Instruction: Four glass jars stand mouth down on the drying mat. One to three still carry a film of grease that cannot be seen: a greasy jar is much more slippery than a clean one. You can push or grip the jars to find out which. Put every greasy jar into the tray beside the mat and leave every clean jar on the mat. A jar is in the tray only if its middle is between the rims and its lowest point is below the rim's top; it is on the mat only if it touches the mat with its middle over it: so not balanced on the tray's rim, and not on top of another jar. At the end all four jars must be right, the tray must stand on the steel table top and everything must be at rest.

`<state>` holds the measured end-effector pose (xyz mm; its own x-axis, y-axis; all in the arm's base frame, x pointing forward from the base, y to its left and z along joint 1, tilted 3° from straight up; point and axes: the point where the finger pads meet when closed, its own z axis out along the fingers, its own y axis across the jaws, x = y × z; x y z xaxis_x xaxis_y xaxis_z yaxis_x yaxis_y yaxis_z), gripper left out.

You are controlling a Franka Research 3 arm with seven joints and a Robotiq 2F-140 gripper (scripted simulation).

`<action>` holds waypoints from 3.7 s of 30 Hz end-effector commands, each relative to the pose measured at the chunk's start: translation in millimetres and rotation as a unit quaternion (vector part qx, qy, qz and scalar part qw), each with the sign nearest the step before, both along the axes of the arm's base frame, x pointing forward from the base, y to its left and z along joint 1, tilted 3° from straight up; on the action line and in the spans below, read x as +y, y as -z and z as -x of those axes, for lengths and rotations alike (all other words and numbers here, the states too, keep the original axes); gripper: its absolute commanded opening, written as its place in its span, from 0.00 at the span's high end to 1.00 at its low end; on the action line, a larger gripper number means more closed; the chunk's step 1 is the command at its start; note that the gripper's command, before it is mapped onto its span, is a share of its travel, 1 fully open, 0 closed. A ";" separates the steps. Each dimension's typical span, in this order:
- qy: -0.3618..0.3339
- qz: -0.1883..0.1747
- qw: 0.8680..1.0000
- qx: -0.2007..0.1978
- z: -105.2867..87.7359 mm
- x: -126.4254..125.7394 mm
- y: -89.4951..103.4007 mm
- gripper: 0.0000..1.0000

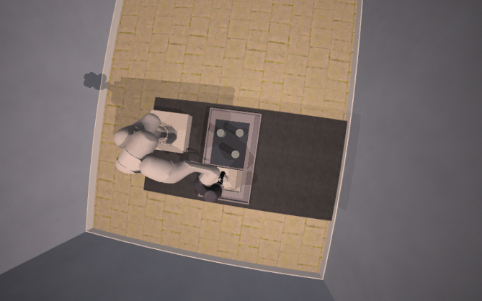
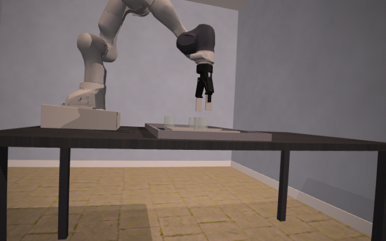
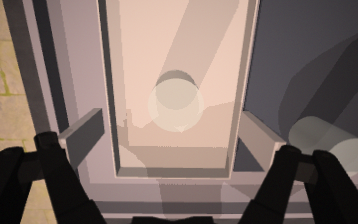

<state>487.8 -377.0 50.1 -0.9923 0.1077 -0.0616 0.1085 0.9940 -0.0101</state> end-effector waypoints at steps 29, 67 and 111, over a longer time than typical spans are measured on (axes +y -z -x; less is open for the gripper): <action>-0.001 -0.005 1.000 0.006 3.9 10.7 -54.2 0.00; -0.001 -0.005 1.000 0.006 -89.7 231.0 -39.0 0.00; -0.001 -0.005 1.000 0.006 -93.9 230.5 48.2 0.00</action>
<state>577.8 -144.7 6.0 -0.9941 0.1013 -0.0377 0.1013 0.9949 0.0036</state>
